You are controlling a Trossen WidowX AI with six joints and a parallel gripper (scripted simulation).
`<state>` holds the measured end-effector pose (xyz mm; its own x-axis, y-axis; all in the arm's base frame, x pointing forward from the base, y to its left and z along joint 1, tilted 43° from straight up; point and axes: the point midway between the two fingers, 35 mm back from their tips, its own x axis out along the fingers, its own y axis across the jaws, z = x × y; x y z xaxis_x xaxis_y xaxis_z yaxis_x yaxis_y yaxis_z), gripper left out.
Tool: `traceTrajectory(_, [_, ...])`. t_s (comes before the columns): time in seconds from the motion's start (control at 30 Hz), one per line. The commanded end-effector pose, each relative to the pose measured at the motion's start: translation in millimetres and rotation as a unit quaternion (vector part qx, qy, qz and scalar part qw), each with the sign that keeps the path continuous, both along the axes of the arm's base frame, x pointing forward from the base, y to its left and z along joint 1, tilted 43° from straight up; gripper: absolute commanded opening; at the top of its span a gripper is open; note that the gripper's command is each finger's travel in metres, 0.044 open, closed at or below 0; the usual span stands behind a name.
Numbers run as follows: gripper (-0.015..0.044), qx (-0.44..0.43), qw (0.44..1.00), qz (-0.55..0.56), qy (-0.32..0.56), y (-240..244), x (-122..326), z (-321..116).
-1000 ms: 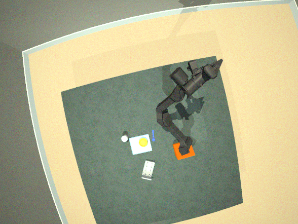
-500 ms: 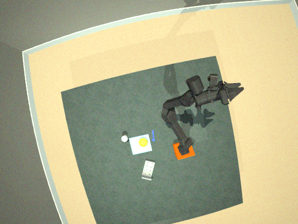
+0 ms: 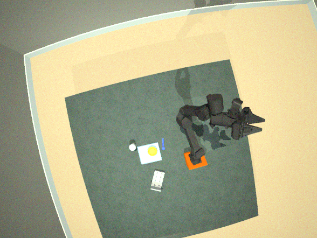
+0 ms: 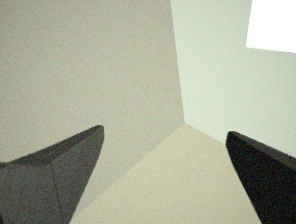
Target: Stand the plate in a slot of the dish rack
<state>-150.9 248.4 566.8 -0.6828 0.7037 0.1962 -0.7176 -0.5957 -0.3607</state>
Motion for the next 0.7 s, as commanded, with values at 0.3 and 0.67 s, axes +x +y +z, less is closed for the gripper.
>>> traceTrajectory(0.3, [0.0400,-0.077,0.986,-0.146,-0.006,69.8,63.7,-48.7])
traceTrajectory(0.67, [0.0400,-0.174,0.938,-0.299,0.004,113.6,147.6,-107.3])
